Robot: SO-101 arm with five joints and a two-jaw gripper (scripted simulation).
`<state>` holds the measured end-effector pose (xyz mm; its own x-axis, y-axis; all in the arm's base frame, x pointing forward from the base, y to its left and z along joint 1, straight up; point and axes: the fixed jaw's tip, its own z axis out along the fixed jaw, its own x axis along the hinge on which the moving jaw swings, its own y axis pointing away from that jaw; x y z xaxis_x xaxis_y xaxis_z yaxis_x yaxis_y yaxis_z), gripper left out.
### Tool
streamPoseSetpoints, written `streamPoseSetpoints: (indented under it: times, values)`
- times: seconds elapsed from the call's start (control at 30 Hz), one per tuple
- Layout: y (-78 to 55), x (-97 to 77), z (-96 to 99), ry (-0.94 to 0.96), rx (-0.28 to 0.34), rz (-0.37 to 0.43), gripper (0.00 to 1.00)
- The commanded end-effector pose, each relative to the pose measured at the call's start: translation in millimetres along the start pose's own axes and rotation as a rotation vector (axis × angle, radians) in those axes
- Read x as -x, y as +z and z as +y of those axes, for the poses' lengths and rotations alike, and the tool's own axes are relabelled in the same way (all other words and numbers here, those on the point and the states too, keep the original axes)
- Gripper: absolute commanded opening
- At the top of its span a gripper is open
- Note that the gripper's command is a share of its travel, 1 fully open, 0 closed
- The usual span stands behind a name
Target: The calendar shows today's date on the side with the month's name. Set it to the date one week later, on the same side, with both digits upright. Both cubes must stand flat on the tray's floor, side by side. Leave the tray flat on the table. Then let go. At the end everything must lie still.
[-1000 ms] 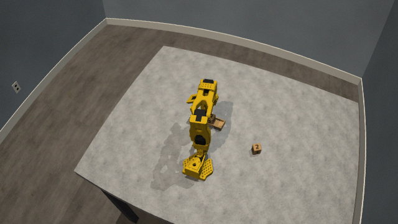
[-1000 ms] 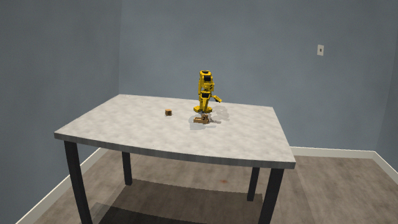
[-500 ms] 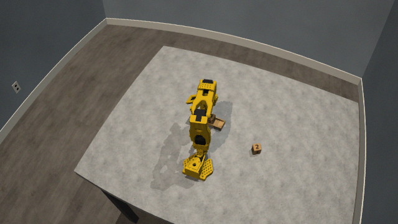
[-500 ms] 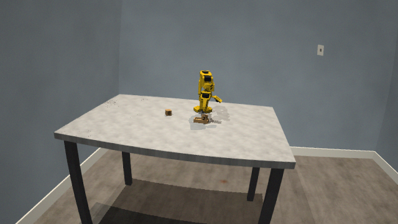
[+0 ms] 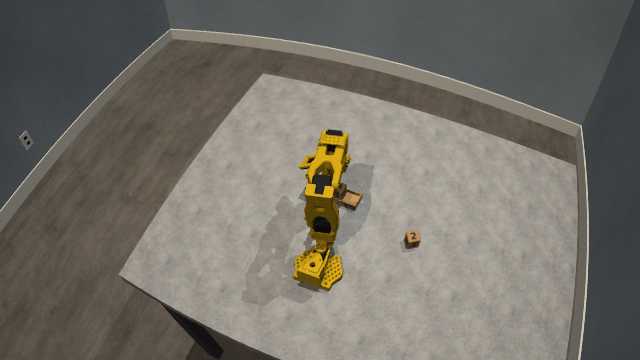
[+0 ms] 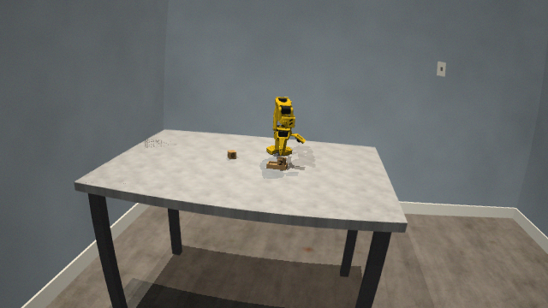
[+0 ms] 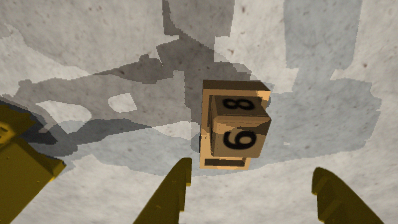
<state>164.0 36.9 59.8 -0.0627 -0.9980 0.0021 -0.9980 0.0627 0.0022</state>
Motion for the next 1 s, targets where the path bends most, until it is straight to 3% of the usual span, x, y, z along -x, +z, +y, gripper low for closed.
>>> streamPoseSetpoints:
  times: [0.0,0.5,0.97]
  values:
    - [-0.2,2.6,-1.9,0.001,-0.020,-0.007,0.35]
    - [23.1,2.7,-2.2,0.001,-0.020,-0.007,0.35]
    - [31.3,2.5,-1.4,0.001,-0.020,-0.007,0.35]
